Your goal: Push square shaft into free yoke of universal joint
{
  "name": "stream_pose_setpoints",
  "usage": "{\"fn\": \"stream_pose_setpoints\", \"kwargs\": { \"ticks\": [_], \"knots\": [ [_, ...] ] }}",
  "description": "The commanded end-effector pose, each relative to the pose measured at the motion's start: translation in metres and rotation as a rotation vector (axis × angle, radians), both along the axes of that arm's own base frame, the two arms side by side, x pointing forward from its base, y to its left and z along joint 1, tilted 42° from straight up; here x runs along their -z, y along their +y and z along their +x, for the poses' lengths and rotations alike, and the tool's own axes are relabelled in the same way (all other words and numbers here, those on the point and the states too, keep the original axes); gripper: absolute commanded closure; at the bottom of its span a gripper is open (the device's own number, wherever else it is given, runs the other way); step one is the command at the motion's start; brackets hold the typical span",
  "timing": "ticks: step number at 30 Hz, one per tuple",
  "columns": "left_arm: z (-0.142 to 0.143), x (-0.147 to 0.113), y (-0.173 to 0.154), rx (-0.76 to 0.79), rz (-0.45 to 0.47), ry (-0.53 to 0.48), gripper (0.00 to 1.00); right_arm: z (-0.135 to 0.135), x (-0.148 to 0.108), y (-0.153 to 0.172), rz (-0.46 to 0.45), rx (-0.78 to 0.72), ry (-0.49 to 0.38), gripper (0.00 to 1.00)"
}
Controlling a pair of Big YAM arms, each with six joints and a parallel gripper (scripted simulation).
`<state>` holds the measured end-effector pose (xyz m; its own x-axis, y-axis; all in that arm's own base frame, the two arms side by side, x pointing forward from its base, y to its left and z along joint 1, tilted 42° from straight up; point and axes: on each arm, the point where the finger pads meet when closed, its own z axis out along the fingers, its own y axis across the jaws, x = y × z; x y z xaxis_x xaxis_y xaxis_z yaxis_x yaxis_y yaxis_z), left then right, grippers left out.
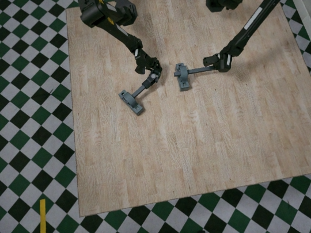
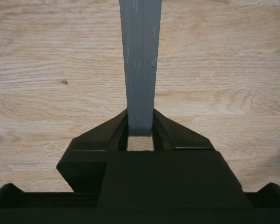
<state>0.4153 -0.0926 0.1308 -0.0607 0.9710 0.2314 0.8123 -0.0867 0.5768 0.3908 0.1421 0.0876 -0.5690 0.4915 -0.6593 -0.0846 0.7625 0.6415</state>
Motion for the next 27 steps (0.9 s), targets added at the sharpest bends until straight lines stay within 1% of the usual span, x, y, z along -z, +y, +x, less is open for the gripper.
{"fn": "stream_pose_setpoints", "kwargs": {
  "ticks": [1, 27],
  "knots": [
    [0.005, -0.002, -0.002, 0.002, 0.001, -0.006, 0.82, -0.004, 0.003, 0.006, 0.059, 0.032, 0.013, 0.53],
    [0.005, -0.002, -0.002, 0.002, 0.001, -0.006, 0.82, 0.013, -0.007, 0.023, 0.281, 0.293, -0.074, 0.53]
  ]
}}
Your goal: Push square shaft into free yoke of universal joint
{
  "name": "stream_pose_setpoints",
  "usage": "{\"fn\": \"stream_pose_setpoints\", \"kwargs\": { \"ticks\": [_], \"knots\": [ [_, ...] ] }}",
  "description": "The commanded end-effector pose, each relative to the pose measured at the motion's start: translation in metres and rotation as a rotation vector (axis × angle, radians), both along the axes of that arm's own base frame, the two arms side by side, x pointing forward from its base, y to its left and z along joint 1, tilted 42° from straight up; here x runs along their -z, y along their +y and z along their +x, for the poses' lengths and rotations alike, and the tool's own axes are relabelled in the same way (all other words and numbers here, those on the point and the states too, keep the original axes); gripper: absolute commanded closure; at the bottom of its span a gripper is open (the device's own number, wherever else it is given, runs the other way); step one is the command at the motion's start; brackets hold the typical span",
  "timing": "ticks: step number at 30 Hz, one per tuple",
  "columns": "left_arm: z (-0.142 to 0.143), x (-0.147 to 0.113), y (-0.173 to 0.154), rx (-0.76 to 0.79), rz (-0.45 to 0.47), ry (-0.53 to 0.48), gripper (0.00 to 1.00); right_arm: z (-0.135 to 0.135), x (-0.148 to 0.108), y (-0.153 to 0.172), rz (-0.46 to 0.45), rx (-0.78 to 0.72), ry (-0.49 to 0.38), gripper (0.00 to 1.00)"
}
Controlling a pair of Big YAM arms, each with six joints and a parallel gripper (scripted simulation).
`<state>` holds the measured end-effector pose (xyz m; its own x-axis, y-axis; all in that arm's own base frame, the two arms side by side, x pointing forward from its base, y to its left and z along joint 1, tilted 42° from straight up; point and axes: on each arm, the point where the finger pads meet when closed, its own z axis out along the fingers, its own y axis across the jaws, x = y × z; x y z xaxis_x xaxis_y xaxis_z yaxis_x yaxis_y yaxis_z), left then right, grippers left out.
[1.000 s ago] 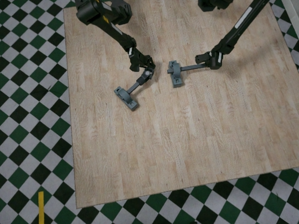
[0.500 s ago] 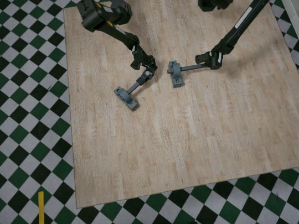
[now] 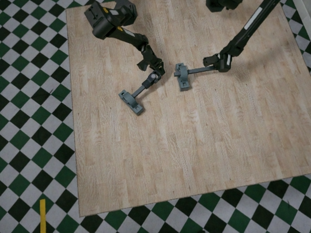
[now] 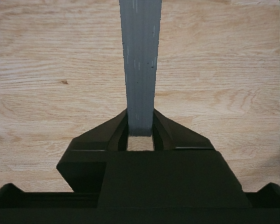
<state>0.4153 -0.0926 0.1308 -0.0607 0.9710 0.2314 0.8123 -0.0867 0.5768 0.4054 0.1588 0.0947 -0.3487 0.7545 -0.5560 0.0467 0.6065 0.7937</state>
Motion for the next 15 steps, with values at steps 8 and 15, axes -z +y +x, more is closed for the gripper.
{"fn": "stream_pose_setpoints", "kwargs": {
  "ticks": [8, 15],
  "knots": [
    [0.0046, -0.0017, -0.0015, 0.002, 0.001, -0.006, 0.82, 0.0046, -0.0047, 0.0108, 0.128, 0.098, -0.029, 0.53],
    [0.0046, -0.0017, -0.0015, 0.002, 0.001, -0.006, 0.82, 0.0090, -0.0077, 0.0137, 0.185, 0.166, -0.050, 0.53]
  ]
}}
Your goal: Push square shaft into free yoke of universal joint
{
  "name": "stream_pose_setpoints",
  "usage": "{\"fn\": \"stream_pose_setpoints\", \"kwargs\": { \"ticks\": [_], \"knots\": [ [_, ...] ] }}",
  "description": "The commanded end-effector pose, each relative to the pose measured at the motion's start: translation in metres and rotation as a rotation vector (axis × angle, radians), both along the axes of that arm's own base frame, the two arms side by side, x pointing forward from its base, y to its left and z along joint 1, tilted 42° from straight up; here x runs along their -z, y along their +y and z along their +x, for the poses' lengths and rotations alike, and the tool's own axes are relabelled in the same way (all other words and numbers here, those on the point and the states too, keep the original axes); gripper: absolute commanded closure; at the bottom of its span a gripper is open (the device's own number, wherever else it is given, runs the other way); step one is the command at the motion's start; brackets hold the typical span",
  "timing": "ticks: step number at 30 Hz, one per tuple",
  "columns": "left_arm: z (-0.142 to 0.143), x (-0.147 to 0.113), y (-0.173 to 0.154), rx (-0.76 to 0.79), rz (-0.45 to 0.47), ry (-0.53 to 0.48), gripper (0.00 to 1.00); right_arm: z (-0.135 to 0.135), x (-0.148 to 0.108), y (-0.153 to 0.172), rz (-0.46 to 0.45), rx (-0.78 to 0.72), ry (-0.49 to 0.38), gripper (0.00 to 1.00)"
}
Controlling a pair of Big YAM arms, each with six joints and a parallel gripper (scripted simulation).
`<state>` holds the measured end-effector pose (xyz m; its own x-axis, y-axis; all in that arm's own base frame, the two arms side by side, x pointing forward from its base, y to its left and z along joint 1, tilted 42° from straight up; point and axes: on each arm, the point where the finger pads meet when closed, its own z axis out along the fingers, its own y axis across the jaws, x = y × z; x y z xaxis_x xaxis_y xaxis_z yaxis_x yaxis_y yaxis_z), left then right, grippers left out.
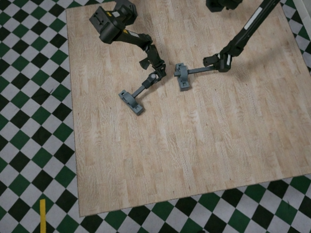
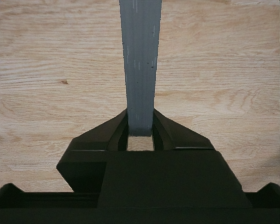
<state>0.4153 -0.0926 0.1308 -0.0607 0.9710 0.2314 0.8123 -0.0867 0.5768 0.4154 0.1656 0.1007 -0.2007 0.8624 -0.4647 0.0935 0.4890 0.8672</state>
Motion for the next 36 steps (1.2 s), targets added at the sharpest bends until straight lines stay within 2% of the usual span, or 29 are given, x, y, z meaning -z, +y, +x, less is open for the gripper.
{"fn": "stream_pose_setpoints", "kwargs": {
  "ticks": [1, 25, 33, 36],
  "knots": [
    [0.005, -0.002, -0.002, 0.002, 0.001, -0.006, 0.82, 0.000, -0.002, 0.007, 0.067, 0.023, -0.012, 0.53],
    [0.005, -0.002, -0.002, 0.002, 0.001, -0.006, 0.82, 0.016, -0.017, 0.013, 0.272, 0.275, -0.086, 0.53],
    [0.005, -0.002, -0.002, 0.002, 0.001, -0.006, 0.82, 0.015, -0.016, 0.011, 0.274, 0.283, -0.085, 0.53],
    [0.008, 0.000, -0.012, 0.006, -0.001, -0.005, 0.82, 0.017, -0.022, 0.000, 0.298, 0.275, -0.081, 0.53]
  ]
}}
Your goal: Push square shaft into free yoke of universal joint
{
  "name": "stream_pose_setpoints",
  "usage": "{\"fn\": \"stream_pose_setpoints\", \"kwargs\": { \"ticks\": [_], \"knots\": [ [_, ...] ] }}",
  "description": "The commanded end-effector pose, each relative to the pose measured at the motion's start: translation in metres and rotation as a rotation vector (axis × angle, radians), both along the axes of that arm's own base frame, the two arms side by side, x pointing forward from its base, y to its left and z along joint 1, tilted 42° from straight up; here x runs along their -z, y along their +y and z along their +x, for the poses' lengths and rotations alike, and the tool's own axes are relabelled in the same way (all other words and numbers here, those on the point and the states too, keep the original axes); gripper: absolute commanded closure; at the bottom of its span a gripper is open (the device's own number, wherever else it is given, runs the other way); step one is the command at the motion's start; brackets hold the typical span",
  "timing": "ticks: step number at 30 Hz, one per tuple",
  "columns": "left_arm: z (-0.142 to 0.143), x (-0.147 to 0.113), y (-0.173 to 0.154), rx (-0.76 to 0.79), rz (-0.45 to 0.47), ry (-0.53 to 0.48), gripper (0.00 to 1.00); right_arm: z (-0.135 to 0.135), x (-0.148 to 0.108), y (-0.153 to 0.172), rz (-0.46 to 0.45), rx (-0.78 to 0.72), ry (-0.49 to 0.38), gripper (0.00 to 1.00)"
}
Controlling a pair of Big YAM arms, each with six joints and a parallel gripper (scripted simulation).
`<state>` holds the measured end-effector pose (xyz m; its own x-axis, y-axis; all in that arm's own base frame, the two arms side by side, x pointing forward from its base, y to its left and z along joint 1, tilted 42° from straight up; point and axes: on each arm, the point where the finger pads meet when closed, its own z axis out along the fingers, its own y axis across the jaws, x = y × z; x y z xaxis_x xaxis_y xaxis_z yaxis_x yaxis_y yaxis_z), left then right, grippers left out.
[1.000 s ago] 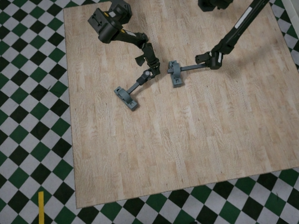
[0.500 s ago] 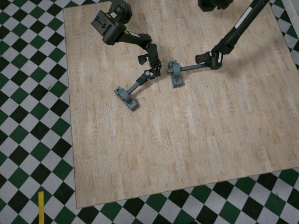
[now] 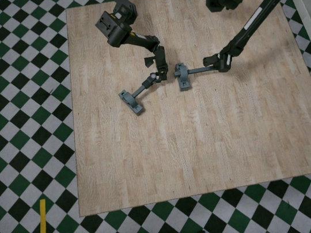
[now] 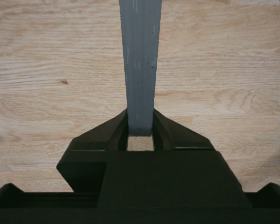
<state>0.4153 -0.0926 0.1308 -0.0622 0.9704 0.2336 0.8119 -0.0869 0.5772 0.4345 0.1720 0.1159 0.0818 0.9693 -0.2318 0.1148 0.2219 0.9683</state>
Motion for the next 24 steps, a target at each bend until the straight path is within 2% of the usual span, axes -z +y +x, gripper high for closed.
{"fn": "stream_pose_setpoints", "kwargs": {
  "ticks": [1, 24],
  "knots": [
    [0.008, 0.000, -0.013, 0.007, -0.003, -0.004, 0.82, -0.005, -0.006, 0.001, 0.041, -0.015, -0.004, 0.53],
    [0.008, 0.006, -0.034, 0.009, -0.004, 0.000, 0.82, -0.006, -0.008, 0.000, 0.028, -0.023, -0.011, 0.53]
  ]
}}
